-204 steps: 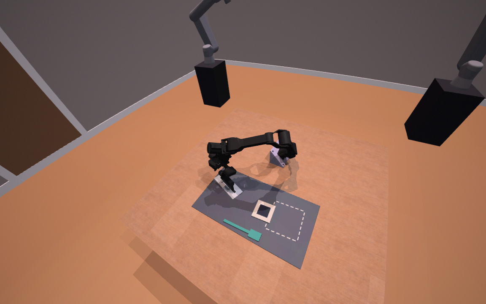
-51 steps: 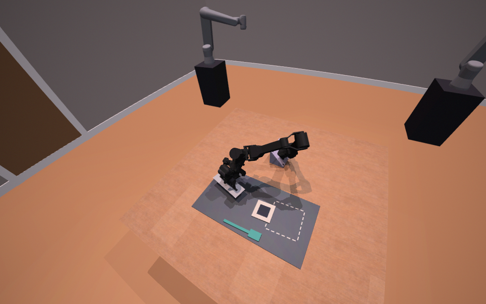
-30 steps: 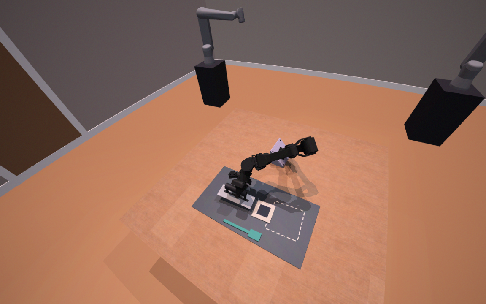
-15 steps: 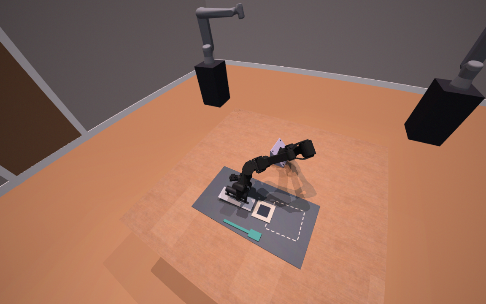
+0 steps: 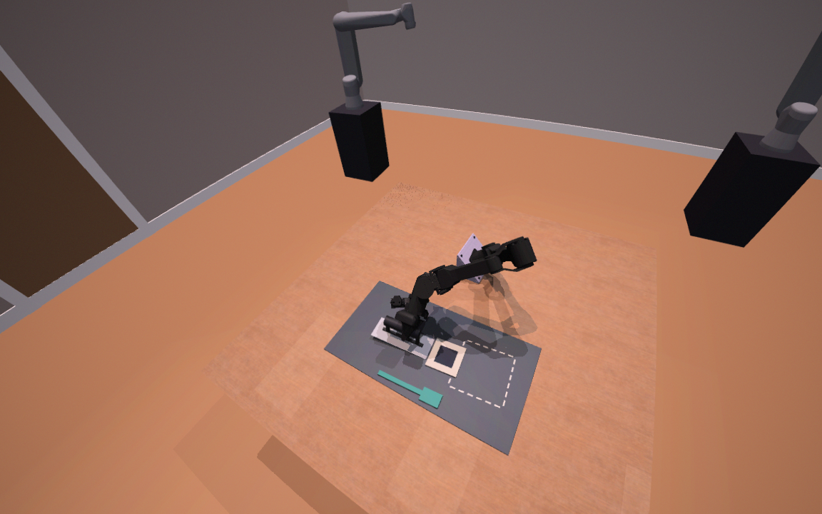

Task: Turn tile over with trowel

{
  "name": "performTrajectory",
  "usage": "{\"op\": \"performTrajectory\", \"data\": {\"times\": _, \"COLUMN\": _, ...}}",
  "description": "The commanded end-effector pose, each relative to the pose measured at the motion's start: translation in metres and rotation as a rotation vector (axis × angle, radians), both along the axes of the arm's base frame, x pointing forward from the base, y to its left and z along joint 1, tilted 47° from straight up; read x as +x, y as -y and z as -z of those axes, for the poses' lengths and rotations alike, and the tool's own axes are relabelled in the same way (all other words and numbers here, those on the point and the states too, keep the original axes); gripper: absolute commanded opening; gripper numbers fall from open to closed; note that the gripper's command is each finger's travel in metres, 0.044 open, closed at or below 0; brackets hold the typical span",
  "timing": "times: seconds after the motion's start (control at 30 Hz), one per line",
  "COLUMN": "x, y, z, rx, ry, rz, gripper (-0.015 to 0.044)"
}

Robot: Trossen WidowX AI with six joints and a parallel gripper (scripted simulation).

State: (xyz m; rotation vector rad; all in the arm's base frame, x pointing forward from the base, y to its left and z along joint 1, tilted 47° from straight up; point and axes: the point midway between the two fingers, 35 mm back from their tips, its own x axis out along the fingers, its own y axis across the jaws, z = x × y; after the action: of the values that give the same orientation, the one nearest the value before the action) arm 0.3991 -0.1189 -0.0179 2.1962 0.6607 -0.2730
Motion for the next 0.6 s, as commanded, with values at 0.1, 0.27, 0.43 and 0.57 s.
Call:
{"op": "performTrajectory", "data": {"times": 0.1, "x": 0.0, "y": -0.008, "z": -0.01, "rx": -0.004, "ry": 0.003, "rz": 0.001, "gripper": 0.0}}
{"op": "performTrajectory", "data": {"times": 0.27, "x": 0.0, "y": -0.014, "z": -0.016, "rx": -0.004, "ry": 0.003, "rz": 0.001, "gripper": 0.0}}
{"op": "performTrajectory", "data": {"times": 0.43, "x": -0.001, "y": -0.02, "z": -0.021, "rx": -0.003, "ry": 0.003, "rz": 0.001, "gripper": 0.0}}
{"op": "performTrajectory", "data": {"times": 0.57, "x": -0.001, "y": -0.025, "z": -0.026, "rx": -0.002, "ry": 0.003, "rz": 0.001, "gripper": 0.0}}
